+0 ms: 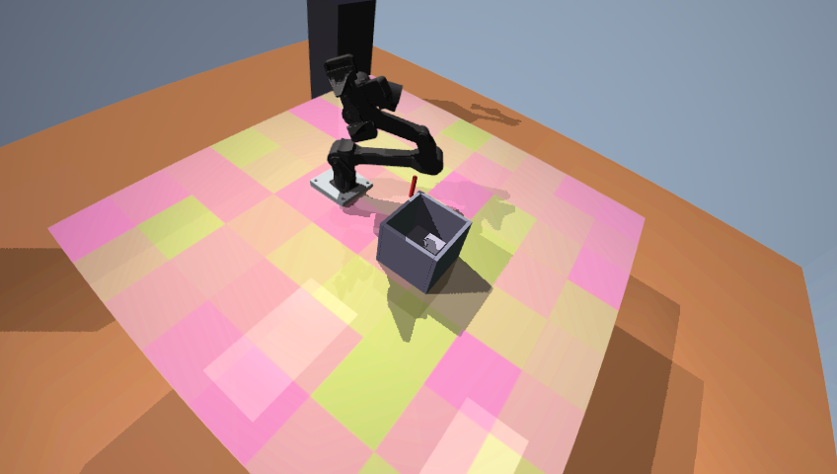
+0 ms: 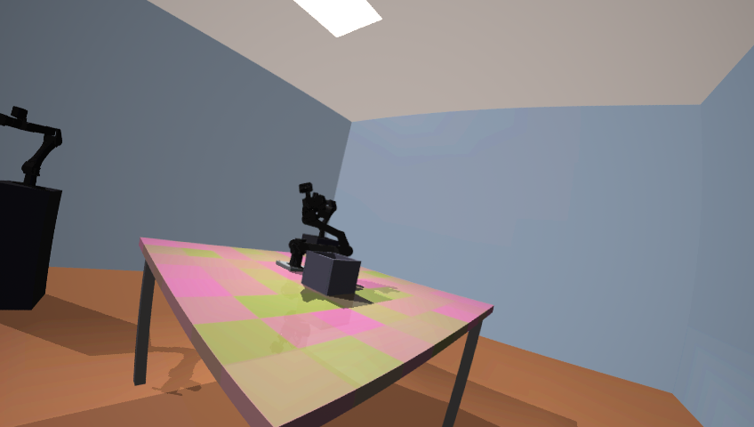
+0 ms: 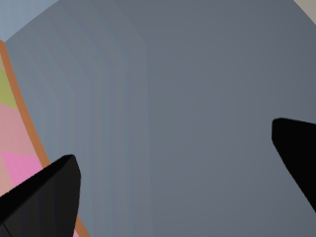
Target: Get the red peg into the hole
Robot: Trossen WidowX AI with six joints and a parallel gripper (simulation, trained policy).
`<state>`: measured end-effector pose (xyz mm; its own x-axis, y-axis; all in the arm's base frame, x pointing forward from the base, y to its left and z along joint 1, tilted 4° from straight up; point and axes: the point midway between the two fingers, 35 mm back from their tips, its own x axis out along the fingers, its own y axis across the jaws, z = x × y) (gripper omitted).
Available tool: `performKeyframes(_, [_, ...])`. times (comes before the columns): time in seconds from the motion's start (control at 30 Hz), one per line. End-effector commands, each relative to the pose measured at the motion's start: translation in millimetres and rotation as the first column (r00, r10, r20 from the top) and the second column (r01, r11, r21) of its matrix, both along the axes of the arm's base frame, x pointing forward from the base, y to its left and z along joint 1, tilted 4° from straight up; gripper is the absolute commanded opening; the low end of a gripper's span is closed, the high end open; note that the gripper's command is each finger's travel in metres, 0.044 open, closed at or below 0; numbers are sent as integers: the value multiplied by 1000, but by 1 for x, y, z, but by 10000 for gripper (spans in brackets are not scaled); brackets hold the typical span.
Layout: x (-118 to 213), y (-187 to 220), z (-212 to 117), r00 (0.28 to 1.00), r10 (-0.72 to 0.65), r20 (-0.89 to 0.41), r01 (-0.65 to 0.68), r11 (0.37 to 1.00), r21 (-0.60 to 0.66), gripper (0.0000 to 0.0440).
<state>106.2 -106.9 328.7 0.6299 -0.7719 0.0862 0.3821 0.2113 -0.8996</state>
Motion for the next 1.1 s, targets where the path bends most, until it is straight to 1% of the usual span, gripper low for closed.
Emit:
performKeyframes(0.0, [0,0,1,1000,7,2,-7,1000,-1,424])
performKeyframes(0.03, [0,1,3,1000,18,9,-18,1000,0,440])
performKeyframes(0.27, [7,11,33,973,165,161,-174,984,45,440])
performKeyframes(0.4, [12,18,52,935,250,250,-277,958,77,440])
performKeyframes(0.53, [16,25,70,885,322,337,-377,919,111,440])
performKeyframes(0.8, [21,34,101,758,413,505,-561,808,180,440])
performKeyframes(1.07, [26,39,125,616,435,657,-718,653,240,440])
